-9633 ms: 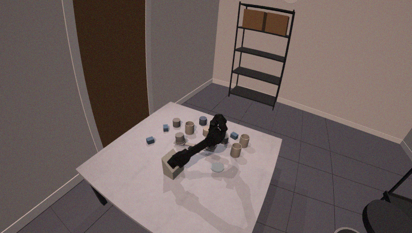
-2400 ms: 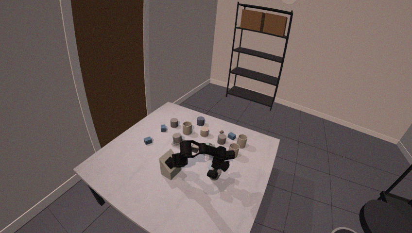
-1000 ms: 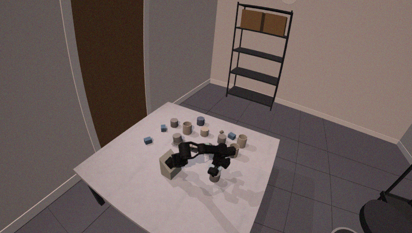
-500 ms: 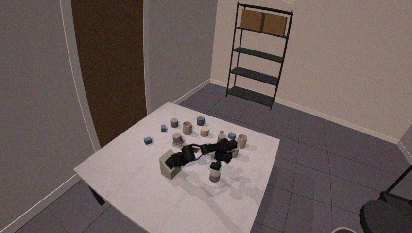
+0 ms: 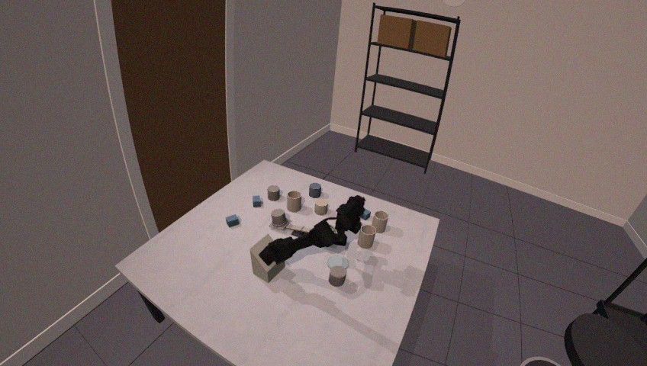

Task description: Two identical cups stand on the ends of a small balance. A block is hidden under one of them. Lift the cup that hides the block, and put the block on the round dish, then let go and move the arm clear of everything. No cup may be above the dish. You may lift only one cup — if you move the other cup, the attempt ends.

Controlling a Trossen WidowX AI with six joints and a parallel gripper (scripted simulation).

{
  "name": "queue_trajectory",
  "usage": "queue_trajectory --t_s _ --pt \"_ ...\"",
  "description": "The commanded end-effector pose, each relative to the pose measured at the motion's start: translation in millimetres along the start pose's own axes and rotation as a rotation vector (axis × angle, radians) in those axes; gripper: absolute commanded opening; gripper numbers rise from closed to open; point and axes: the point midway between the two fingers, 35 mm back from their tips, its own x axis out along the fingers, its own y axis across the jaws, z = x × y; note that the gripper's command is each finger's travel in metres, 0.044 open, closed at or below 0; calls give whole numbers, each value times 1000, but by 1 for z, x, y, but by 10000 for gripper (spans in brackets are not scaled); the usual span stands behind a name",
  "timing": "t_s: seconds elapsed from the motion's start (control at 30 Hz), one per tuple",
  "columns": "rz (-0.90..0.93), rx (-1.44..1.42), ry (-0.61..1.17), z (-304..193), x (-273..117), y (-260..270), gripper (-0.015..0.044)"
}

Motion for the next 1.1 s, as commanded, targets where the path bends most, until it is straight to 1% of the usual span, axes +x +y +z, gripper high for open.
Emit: queue_trajectory --t_s 0.0,0.33,0.53,0.7,1.07 --pt "-27 -70 2 -19 -4 33 260" --pt "-86 -222 -34 -73 -16 92 260" --pt "-87 -225 -35 -74 -15 93 260" --pt "-87 -224 -36 -74 -2 92 260" --pt "-87 -224 -36 -73 13 92 260"
